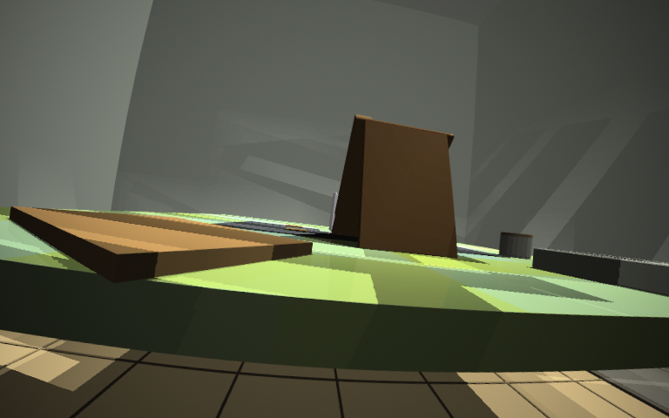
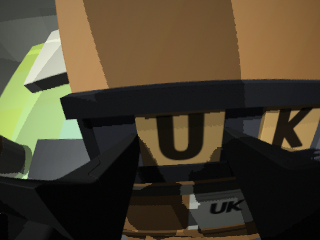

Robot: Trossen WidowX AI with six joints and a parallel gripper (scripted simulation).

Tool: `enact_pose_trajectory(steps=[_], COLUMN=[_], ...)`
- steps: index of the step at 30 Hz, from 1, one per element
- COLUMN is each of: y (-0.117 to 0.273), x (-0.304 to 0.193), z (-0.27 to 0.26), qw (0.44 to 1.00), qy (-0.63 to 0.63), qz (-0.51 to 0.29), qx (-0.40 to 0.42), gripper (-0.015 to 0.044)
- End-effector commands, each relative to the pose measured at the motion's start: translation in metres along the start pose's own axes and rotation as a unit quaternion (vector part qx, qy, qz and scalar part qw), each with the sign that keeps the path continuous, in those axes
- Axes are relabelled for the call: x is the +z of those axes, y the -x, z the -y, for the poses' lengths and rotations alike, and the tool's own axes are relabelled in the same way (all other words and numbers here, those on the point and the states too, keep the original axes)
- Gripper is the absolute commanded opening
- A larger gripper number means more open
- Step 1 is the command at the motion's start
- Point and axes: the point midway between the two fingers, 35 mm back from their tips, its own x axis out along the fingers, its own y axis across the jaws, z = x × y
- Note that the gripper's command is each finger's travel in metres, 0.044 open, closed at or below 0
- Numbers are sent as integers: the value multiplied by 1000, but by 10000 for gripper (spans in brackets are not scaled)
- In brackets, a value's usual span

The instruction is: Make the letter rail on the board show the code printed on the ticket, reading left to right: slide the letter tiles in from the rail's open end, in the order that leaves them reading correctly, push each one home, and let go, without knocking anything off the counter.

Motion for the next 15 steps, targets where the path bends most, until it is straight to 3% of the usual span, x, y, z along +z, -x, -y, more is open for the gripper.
enact_pose_trajectory(steps=[1,15], y=[-1,-1], x=[-1,-1], z=[3,14], qw=[1000,1000], qy=[1,1], qz=[-2,-2], qx=[1,1], gripper=[0,0])
